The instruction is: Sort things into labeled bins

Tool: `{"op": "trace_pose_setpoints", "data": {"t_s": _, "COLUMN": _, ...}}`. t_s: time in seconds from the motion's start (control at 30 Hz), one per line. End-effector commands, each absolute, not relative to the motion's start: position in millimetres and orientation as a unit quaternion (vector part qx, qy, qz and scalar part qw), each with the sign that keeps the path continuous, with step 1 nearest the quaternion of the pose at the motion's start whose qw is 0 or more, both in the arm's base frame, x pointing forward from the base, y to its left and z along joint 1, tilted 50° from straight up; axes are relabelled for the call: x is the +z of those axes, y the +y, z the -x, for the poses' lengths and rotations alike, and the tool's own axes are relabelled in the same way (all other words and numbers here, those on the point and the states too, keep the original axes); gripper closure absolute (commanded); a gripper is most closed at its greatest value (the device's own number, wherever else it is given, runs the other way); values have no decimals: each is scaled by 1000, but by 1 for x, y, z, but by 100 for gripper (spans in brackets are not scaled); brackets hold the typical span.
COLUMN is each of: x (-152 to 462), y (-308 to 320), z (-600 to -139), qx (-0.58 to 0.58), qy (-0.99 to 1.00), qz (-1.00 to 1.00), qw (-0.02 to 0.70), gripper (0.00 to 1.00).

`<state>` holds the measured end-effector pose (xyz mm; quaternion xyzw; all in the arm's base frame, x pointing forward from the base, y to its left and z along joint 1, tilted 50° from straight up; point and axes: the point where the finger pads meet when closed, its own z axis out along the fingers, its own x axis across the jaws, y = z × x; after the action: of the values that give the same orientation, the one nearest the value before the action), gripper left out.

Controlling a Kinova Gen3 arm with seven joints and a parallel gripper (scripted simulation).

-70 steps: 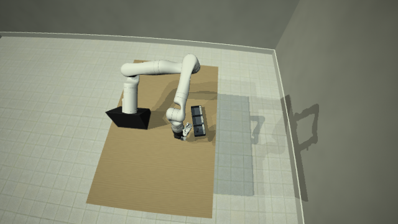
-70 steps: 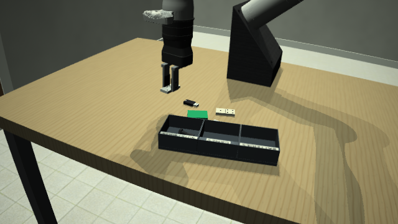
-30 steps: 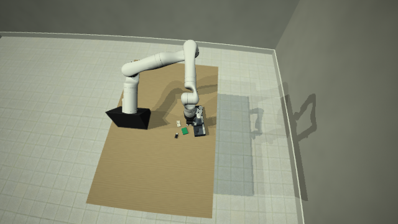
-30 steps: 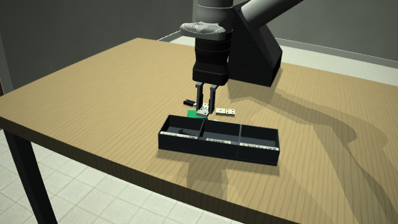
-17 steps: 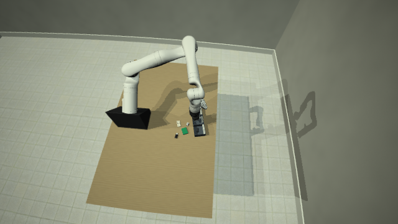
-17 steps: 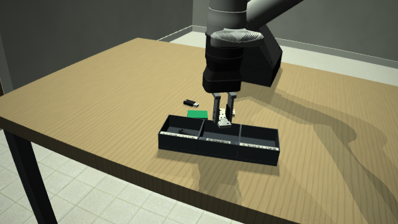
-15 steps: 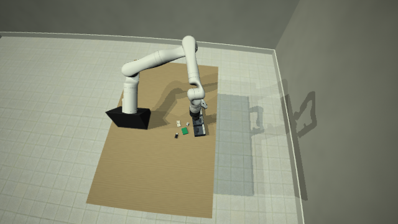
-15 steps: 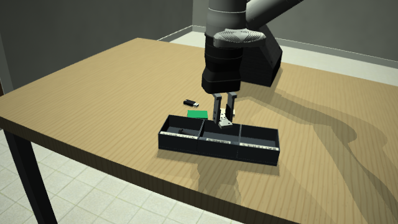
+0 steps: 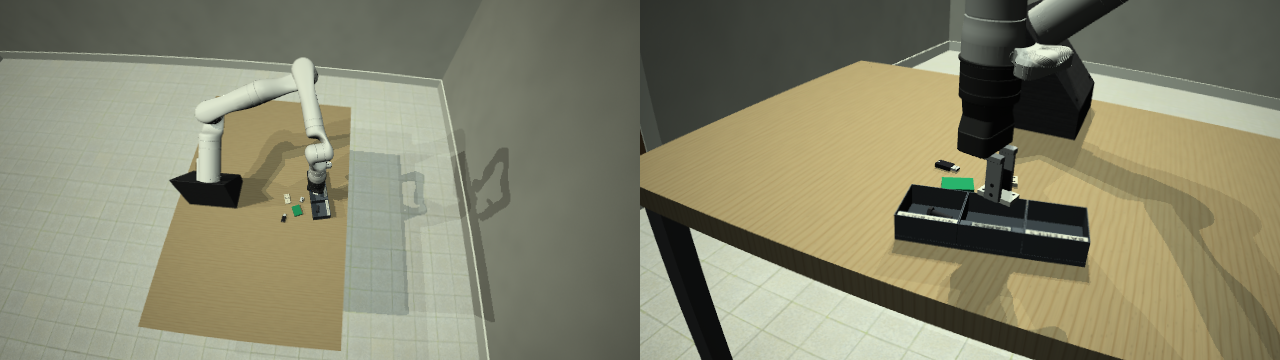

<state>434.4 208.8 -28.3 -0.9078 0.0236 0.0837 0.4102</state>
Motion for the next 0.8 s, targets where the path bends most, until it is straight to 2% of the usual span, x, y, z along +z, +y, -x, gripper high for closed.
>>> {"op": "trace_pose_setpoints", "data": {"t_s": 0.0, "x": -28, "y": 205, "z": -437, "qx": 54, "qy": -26, "qz": 907, "qw": 417, "gripper": 51}}
{"op": "trace_pose_setpoints", "data": {"t_s": 0.2, "x": -28, "y": 205, "z": -437, "qx": -8, "qy": -161, "qz": 893, "qw": 420, "gripper": 51}}
{"op": "trace_pose_setpoints", "data": {"t_s": 0.77, "x": -28, "y": 205, "z": -437, "qx": -10, "qy": -165, "qz": 892, "qw": 420, "gripper": 51}}
